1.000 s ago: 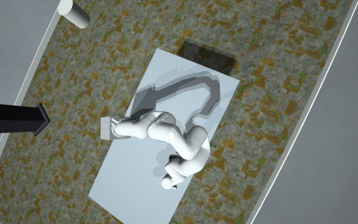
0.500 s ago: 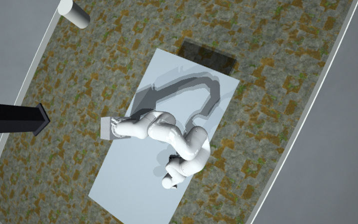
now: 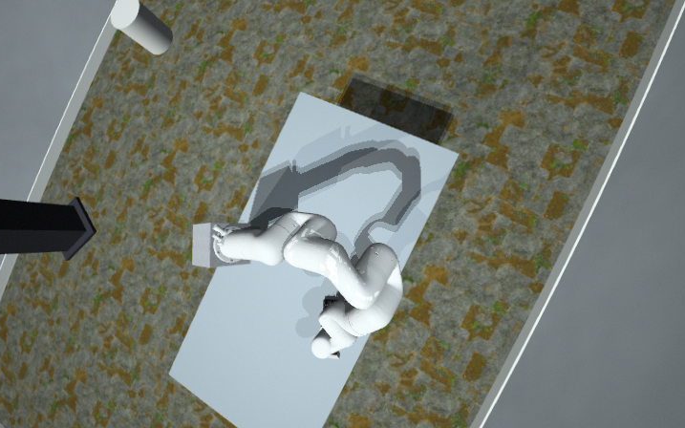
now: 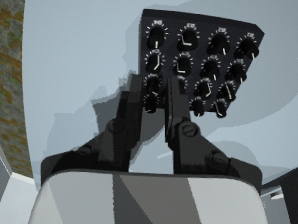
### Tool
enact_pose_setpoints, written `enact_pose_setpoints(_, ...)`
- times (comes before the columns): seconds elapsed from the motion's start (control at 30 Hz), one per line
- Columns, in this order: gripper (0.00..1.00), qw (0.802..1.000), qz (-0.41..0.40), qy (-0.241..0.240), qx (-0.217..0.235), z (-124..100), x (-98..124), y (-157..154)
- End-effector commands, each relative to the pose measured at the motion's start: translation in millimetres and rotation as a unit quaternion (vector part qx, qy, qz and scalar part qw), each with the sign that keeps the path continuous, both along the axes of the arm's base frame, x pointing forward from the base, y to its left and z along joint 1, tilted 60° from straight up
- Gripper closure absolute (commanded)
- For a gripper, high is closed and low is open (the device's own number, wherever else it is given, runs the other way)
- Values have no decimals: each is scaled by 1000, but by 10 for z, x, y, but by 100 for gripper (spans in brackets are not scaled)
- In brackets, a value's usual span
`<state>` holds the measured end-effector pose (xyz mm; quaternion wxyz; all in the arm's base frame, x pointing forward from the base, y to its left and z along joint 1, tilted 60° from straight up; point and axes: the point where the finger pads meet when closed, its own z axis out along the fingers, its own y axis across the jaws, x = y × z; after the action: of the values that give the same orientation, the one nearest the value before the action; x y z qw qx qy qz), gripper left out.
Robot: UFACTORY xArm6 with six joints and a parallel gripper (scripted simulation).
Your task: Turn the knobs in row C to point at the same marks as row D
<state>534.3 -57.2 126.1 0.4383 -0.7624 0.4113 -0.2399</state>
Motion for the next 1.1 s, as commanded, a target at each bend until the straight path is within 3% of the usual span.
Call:
enact_pose_setpoints(0.0,81,1000,-1,-1,0,-25,51,22)
enact_pose_setpoints(1.07,81,1000,-1,-1,0,-97,166,94)
